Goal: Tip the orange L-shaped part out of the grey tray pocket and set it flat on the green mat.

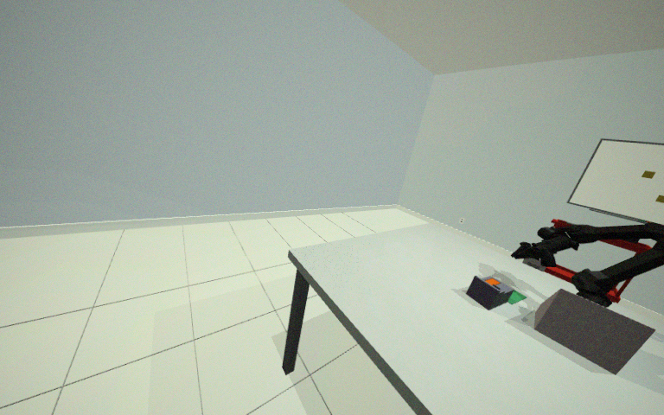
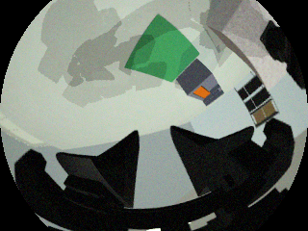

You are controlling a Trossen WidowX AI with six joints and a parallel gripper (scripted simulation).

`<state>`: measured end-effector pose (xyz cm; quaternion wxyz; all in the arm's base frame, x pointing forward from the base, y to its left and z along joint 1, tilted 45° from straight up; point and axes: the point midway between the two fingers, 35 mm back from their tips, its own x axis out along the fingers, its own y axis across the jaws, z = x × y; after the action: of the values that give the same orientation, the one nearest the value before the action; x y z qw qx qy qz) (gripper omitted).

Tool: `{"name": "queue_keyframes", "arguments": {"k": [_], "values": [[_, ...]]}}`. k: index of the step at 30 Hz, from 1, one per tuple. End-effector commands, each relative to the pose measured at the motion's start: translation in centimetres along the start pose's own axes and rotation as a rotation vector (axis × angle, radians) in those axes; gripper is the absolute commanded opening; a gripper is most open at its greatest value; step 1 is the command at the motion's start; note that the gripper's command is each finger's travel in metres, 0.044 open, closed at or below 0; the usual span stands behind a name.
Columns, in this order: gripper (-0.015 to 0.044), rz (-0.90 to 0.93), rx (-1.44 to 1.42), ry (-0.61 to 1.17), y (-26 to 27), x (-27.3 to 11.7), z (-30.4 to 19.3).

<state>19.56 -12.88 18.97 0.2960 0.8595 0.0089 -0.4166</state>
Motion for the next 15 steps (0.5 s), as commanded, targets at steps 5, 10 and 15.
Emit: {"name": "queue_keyframes", "arguments": {"k": [5, 10, 15], "values": [[0.018, -0.3, -0.424, -0.109, -3.8, 4.9, -2.4], [0.018, -0.502, -0.771, -0.186, -7.7, 8.2, -4.3], [0.018, -0.688, -1.175, -0.261, -12.5, 10.8, -5.9]]}}
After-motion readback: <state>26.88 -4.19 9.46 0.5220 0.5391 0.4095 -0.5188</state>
